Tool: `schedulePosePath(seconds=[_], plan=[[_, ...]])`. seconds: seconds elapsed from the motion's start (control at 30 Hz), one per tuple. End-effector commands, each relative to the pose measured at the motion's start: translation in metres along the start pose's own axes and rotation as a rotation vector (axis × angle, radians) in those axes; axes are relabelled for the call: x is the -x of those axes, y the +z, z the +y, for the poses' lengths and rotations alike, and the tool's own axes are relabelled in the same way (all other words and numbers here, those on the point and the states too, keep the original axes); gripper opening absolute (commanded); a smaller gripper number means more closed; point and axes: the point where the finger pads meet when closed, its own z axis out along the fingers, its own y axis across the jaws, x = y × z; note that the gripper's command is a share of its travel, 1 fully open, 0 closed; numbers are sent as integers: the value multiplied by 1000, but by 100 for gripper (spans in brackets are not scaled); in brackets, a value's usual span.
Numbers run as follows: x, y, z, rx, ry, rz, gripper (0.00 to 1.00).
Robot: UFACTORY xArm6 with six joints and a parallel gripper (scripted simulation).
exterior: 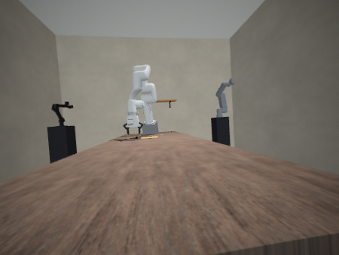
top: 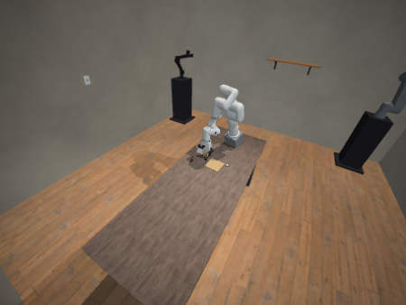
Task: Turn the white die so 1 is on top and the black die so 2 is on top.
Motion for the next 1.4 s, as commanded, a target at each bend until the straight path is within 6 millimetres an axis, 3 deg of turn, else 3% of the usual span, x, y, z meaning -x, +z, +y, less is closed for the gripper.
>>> schedulePosePath(seconds=[0.0,0.27,1.37], plan=[[-18,-1,-3,4,0,0,100],[-56,-1,-12,4,0,0,100],[-60,-1,-13,4,0,0,100]])
